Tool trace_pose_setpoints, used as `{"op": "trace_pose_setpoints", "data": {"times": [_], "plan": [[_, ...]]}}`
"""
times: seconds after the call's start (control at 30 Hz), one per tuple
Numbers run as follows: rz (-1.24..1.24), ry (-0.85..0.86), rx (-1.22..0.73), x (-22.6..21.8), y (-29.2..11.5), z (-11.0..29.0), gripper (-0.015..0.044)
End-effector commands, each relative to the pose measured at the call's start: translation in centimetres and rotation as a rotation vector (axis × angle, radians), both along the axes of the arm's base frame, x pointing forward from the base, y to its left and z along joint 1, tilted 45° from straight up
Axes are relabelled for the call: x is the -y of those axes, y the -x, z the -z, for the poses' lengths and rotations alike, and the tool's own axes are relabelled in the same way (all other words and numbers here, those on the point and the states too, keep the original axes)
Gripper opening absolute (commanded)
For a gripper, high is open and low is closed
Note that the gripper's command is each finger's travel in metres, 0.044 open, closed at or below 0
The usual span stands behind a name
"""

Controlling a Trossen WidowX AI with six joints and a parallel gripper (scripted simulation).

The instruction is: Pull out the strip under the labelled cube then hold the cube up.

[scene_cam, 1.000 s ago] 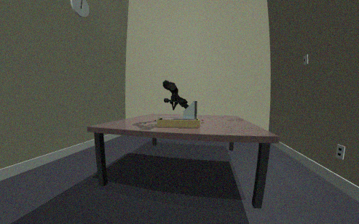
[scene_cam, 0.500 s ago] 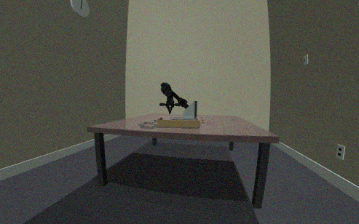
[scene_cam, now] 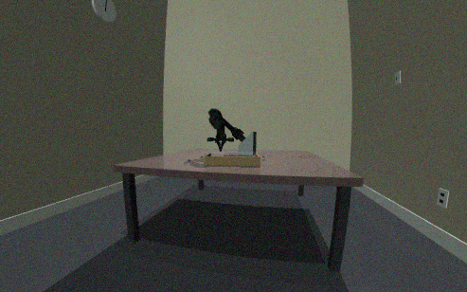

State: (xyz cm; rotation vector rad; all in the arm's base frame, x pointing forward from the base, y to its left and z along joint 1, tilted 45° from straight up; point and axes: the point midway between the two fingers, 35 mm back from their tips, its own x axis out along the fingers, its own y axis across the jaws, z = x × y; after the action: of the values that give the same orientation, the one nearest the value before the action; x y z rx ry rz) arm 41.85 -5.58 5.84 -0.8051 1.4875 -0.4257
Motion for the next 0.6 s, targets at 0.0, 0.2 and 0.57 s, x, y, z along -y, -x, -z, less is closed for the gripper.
{"op": "trace_pose_setpoints", "data": {"times": [0.0, 0.2, 0.57], "plan": [[0.002, -0.001, -0.010, 0.7, 0.1, 0.7, 0.0000], [0.002, 0.000, -0.010, 1.4, 0.1, 1.4, 0.0000], [0.002, 0.002, -0.010, 2.8, 0.0, 2.5, 0.0000]]}}
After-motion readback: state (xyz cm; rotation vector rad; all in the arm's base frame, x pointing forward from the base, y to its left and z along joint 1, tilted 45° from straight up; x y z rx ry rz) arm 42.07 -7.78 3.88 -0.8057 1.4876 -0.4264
